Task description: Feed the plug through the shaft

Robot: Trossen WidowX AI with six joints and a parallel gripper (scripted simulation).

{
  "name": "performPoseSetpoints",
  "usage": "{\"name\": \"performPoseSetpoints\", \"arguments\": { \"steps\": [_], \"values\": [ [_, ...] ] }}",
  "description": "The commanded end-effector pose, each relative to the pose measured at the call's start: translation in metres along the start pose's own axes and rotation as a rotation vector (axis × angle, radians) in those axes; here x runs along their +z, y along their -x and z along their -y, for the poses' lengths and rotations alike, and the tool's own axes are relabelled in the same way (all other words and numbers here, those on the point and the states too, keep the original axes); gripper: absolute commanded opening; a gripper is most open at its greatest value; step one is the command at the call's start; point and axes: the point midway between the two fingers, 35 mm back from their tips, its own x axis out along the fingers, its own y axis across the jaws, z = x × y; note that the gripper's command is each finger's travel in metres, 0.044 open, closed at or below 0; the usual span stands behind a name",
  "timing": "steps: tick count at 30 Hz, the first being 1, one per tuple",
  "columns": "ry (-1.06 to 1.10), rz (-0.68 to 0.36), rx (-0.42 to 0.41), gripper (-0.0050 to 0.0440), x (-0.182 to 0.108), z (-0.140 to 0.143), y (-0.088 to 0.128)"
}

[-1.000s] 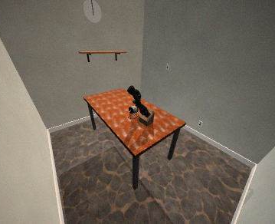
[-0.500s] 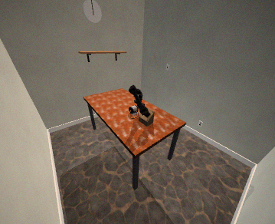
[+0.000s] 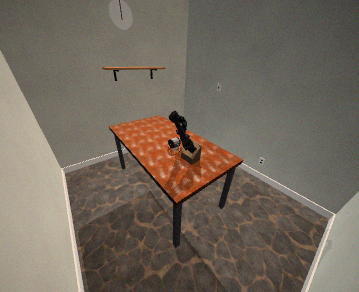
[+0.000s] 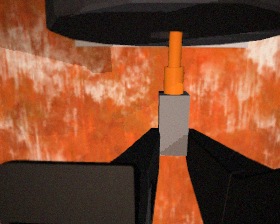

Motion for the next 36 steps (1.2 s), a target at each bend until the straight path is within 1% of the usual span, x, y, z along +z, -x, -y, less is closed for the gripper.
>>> {"name": "performPoseSetpoints", "arguments": {
  "steps": [1, 3, 5, 6, 11, 12, 22, 36],
  "values": [
    [-0.008, 0.009, 0.01, 0.0, -0.001, -0.002, -0.014],
    [-0.009, 0.009, 0.011, 0.0, -0.002, -0.002, -0.02],
    [-0.009, 0.009, 0.011, 0.0, -0.002, -0.002, -0.02],
    [0.006, -0.004, -0.002, 0.0024, -0.001, 0.002, -0.01],
    [0.006, -0.004, -0.002, 0.0144, -0.001, 0.002, -0.01],
    [0.006, -0.004, -0.002, 0.016, -0.001, 0.002, -0.01],
    [0.003, -0.001, 0.001, 0.016, 0.001, 0.002, -0.017],
    [-0.009, 0.01, 0.013, 0.016, 0.007, -0.001, -0.038]
  ]
}}
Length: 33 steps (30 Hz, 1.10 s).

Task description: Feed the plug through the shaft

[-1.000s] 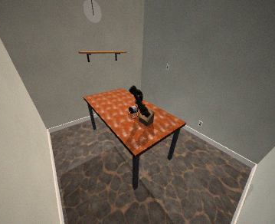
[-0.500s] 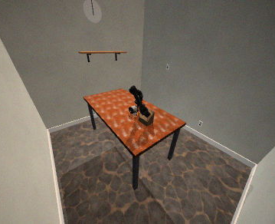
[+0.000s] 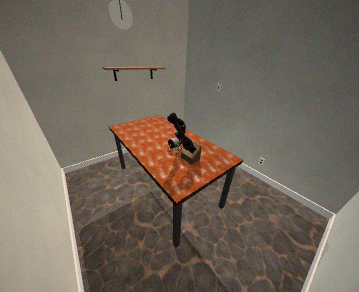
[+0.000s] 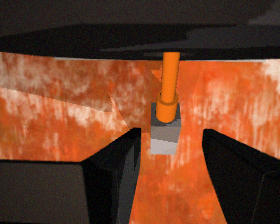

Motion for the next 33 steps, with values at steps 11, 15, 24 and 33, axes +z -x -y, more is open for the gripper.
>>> {"name": "performPoseSetpoints", "arguments": {
  "steps": [11, 15, 24, 33],
  "values": [
    [-0.004, 0.004, 0.007, 0.0129, 0.002, -0.002, -0.005],
    [-0.004, 0.004, 0.007, 0.0103, 0.002, -0.002, -0.005],
    [-0.004, 0.004, 0.007, 0.0056, 0.002, -0.002, -0.005],
    [-0.007, 0.005, 0.008, 0.0, -0.012, -0.002, -0.002]
  ]
}}
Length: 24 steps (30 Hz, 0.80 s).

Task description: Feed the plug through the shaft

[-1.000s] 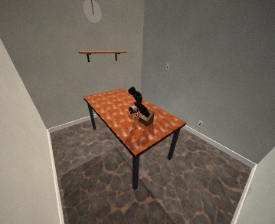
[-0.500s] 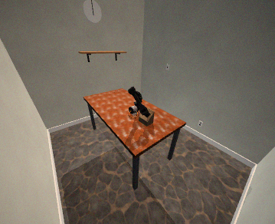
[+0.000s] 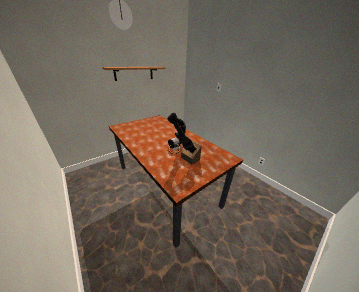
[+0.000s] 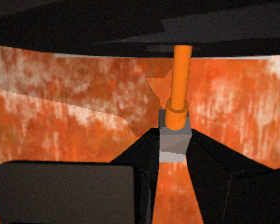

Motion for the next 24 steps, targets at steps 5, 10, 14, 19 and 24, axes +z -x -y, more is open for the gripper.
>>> {"name": "performPoseSetpoints", "arguments": {
  "steps": [5, 10, 14, 19, 24],
  "values": [
    [-0.008, 0.001, 0.003, 0.0, -0.019, -0.001, 0.002],
    [-0.01, 0.004, 0.004, 0.0, -0.034, -0.001, 0.004],
    [-0.01, 0.004, 0.004, 0.0, -0.036, -0.002, 0.005],
    [-0.009, 0.004, 0.0, 0.0, -0.033, -0.001, 0.004],
    [-0.008, 0.003, -0.001, 0.0072, -0.033, -0.001, 0.006]
  ]
}}
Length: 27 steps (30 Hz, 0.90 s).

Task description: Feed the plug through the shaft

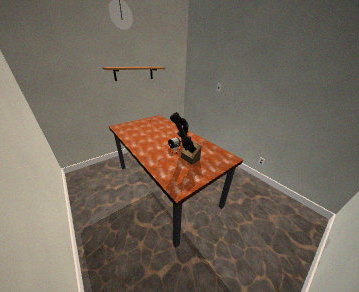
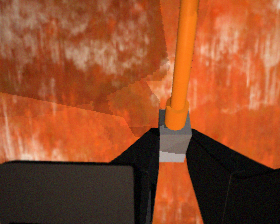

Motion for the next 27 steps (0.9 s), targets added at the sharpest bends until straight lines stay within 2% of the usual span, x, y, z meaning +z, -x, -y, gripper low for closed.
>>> {"name": "performPoseSetpoints", "arguments": {
  "steps": [1, 4, 16, 17, 27],
  "values": [
    [0.0, 0.0, 0.0, 0.0096, 0.0, -0.0001, 0.0001],
    [0.0, 0.0, 0.0, 0.016, 0.0, -0.0001, 0.0001],
    [-0.002, 0.001, 0.005, 0.016, 0.0024, 0.0002, -0.0056],
    [0.001, -0.003, 0.003, 0.0136, 0.0011, 0.001, -0.0032],
    [0.001, -0.003, 0.003, 0.0069, 0.0011, 0.001, -0.0032]
  ]
}}
